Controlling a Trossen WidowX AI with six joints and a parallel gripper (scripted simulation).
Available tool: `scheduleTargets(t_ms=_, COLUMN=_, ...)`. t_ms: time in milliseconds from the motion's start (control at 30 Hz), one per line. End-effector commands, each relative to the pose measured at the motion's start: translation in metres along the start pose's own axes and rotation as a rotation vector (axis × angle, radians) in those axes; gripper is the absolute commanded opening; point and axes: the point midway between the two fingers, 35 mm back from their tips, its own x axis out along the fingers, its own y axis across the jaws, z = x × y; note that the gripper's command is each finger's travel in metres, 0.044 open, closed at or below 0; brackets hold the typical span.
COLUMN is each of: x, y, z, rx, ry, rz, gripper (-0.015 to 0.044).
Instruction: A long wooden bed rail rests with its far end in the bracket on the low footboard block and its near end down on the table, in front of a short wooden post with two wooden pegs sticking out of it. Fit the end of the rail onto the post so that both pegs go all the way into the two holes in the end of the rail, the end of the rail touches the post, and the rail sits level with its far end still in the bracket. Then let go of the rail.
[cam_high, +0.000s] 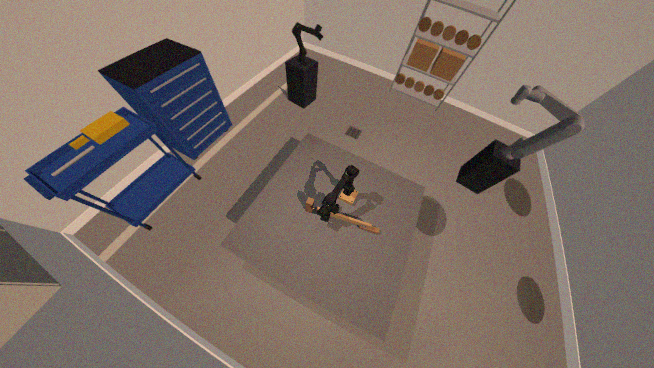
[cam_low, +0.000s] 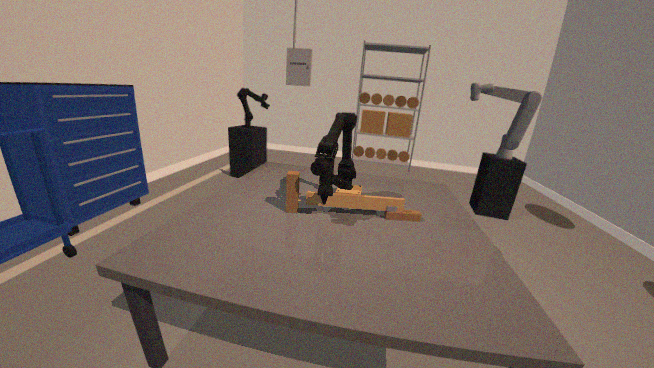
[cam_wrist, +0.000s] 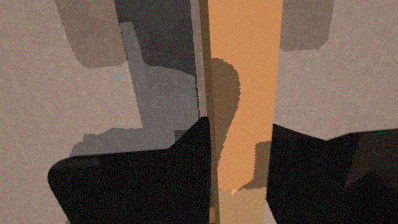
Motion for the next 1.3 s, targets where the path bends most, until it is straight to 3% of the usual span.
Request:
scheduleTargets(t_ms=0, x=0.0, y=-0.001, z=0.0, rx=0.0, ry=-0.001, rz=-0.003, gripper=0.0)
scheduleTargets(t_ms=1267, x=-0.003, y=-0.001, z=-0.011, rx=0.0, ry=0.0, rz=-0.003, gripper=0.0)
